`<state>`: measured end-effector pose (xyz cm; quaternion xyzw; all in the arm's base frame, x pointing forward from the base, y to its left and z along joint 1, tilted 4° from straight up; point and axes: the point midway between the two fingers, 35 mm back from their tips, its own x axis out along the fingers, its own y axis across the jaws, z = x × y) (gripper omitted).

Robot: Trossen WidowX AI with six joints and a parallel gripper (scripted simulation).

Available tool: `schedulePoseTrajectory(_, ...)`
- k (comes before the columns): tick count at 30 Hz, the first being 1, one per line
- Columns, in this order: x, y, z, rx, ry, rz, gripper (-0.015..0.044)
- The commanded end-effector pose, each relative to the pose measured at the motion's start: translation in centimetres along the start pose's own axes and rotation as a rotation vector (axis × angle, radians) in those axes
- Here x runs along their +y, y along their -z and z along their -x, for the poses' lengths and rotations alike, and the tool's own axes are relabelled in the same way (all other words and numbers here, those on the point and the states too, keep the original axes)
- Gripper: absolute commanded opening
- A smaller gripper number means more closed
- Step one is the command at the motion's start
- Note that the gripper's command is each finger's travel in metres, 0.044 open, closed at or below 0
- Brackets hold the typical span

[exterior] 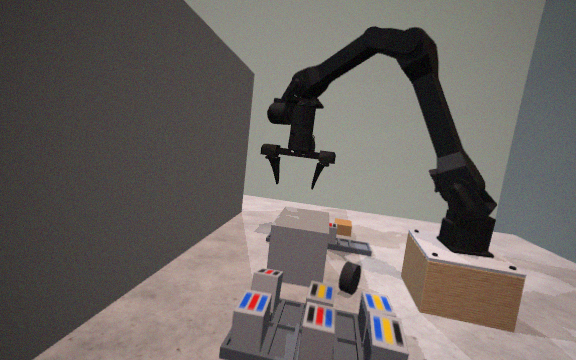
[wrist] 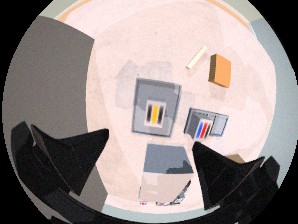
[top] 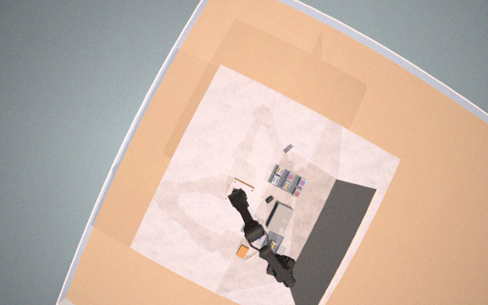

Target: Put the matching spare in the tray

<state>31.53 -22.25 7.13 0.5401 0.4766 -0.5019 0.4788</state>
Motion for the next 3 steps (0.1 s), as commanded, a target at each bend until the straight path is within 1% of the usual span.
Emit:
schedulePoseTrajectory(1, 0.05, -0.02, 0.02, -0.001, -0.002, 0.000, 0.0440)
schedulePoseTrajectory(3, 0.05, -0.02, 0.02, -0.001, -0.002, 0.000, 0.0440)
